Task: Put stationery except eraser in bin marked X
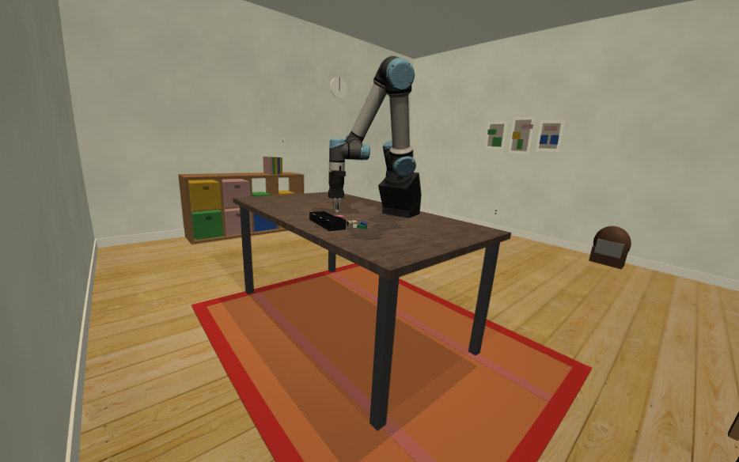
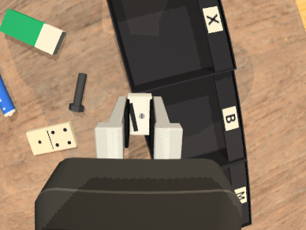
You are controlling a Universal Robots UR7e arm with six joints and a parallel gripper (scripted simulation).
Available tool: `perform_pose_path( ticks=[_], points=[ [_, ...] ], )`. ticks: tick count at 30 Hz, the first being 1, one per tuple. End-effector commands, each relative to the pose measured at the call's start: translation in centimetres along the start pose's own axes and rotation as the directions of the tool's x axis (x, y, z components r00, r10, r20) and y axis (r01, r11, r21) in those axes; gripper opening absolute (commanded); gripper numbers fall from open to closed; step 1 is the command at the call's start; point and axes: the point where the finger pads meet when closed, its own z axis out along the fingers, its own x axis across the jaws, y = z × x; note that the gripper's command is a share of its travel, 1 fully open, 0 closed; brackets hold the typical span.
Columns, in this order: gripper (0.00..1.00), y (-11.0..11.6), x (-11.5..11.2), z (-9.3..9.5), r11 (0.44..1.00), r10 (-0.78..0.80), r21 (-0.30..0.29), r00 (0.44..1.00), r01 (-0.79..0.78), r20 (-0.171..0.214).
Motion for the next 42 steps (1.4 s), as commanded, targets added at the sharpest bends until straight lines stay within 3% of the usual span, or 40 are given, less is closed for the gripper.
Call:
perform_pose_path(
  ticks=[1,6,11,27,42],
  points=[
    [0.32,-3.1,0.9,0.1,0.988,-0.157,-0.002,0.988,0.157,0.001],
    [0.32,-4.8,1.4,0.1,0.963,-0.270,-0.004,0.963,0.270,0.003],
    [0.32,-6.2,1.8,0.1,0.963,-0.270,-0.004,0.963,0.270,0.003],
    [0.32,-5.8,1.7,0.1,0.963,-0.270,-0.004,0.963,0.270,0.003],
    [0.32,-5.8,1.7,2.7,0.963,-0.270,-0.004,0.963,0.270,0.003]
  ],
)
